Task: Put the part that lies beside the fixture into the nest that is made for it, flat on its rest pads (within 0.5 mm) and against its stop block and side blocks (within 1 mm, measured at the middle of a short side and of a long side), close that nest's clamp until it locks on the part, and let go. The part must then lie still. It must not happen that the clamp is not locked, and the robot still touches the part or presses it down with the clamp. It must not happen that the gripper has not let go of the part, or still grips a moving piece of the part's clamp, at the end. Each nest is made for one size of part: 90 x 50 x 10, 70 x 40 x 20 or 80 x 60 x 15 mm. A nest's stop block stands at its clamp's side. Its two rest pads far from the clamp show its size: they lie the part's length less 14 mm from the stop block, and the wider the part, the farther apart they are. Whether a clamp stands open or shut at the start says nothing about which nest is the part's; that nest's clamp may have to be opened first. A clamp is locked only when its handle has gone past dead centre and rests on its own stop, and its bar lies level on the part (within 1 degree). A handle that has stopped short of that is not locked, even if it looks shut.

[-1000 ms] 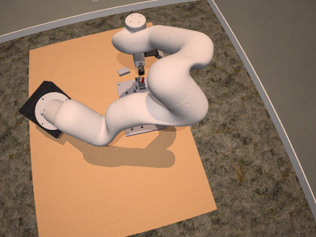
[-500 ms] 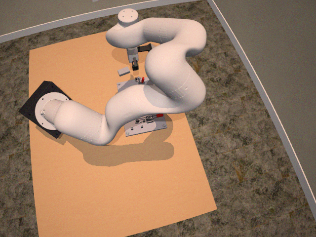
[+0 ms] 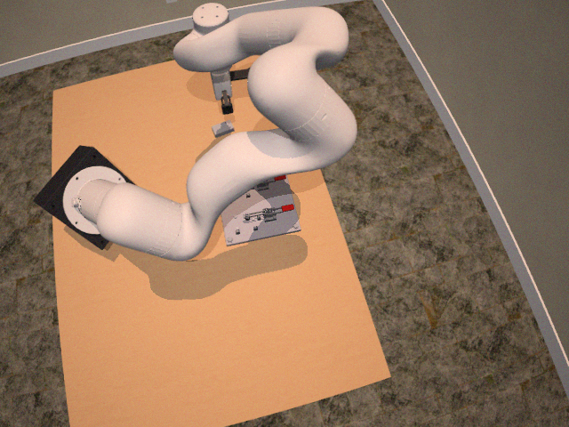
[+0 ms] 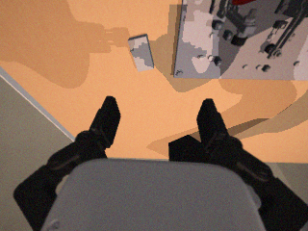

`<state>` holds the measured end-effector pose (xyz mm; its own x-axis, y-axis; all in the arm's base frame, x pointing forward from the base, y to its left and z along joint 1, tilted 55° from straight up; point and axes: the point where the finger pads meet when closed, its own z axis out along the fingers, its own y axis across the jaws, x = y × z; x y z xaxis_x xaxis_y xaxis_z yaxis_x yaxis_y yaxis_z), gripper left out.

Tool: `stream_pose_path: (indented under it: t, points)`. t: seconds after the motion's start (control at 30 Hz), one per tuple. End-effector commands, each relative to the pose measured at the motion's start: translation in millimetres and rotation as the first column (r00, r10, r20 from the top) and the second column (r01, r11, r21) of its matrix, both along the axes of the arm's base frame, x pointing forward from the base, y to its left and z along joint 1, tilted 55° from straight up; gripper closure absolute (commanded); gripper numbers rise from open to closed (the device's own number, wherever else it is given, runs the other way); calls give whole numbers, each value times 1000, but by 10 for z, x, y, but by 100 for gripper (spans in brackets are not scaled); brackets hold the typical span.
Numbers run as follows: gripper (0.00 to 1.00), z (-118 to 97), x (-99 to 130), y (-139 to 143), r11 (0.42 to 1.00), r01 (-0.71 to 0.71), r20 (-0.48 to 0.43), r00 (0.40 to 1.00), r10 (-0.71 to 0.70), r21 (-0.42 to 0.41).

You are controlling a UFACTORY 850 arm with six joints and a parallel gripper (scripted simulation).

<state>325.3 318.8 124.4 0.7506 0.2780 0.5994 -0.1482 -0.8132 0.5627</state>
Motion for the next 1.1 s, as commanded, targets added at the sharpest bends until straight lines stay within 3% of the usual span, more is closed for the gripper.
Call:
stream_pose_path:
  t: [0.0, 0.4, 1.07]
  points:
    - [0, -110, -39, 84, 1000, 0, 1, 1000, 0, 1]
    - [0, -373, -136, 255, 1000, 0, 1, 1000, 0, 1]
    - [0, -400, -146, 272, 1000, 0, 1, 1000, 0, 1]
